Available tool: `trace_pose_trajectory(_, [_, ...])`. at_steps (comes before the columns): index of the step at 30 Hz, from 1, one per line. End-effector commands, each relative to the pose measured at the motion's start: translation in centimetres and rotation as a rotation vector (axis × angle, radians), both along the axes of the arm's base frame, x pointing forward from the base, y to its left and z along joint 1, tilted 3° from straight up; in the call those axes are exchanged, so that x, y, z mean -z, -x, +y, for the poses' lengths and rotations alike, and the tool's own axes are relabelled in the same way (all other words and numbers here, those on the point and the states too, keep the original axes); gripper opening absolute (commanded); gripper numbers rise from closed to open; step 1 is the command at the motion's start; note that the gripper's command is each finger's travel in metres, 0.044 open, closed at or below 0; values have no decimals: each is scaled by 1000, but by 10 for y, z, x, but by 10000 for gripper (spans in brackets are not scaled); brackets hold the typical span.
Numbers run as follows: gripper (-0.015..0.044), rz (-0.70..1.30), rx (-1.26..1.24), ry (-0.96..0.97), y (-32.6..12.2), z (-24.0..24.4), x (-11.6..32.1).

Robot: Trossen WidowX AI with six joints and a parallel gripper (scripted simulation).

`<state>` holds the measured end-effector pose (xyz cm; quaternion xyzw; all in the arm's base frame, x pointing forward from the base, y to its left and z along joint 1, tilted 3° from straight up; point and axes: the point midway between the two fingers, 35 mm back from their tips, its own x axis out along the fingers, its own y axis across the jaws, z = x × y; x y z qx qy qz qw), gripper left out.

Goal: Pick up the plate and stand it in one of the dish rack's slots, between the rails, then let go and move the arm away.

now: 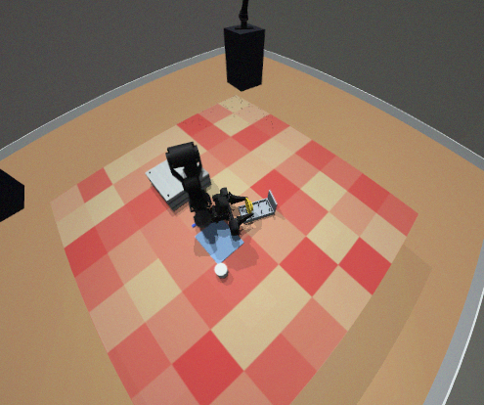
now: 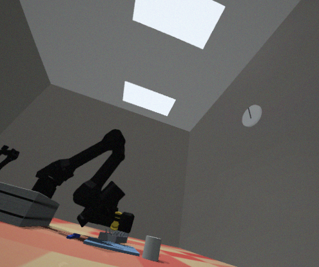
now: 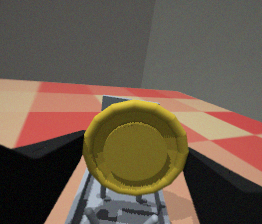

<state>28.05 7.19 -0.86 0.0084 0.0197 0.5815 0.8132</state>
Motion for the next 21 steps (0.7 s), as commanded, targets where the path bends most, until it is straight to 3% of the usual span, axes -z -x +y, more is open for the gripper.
trace_pose_trajectory(1, [0,9,3,-1,2,2,6])
trace_pose_trajectory(19, [0,8,-3,-4,5,3,15])
trace_pose_trajectory(21, [53,3,-3,-2,5,3,16])
